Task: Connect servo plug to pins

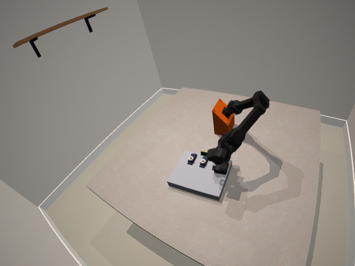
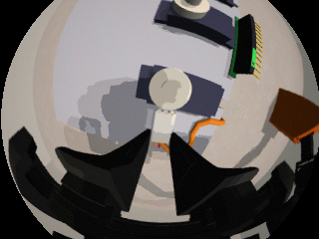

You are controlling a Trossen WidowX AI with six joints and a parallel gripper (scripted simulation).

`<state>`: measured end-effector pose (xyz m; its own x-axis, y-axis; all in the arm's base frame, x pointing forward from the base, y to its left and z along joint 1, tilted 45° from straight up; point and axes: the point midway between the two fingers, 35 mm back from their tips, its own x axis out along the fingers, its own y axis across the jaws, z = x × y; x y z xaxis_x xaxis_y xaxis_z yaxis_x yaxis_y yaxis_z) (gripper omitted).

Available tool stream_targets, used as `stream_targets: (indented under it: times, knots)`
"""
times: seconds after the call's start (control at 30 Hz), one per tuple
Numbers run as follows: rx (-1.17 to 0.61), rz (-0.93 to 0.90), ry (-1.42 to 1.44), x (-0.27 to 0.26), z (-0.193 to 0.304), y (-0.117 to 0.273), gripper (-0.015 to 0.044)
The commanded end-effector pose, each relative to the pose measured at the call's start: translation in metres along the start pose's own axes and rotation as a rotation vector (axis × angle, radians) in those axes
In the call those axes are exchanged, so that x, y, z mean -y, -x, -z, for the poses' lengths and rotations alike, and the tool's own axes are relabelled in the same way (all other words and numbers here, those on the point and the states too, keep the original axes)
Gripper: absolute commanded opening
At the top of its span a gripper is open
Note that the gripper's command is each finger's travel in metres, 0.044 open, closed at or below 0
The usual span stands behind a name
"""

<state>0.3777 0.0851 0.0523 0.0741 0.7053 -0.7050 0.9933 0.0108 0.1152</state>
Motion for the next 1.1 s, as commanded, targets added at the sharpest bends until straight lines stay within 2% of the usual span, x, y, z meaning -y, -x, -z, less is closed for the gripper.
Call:
stream_targets:
  times: [0.0,0.27,0.57,0.77,1.07]
  knots:
    - [-0.004,0.001,-0.01,0.001,-0.001,-0.002,0.0036]
    - [-0.003,0.001,-0.01,0.001,-0.002,0.005,0.0]
    - [-0.001,0.002,-0.01,0.001,-0.002,0.055,0.0]
    - [0.0,0.002,0.016,0.003,-0.004,0.057,0.0]
    - [0.009,0.003,0.237,0.022,-0.025,0.059,0.0]
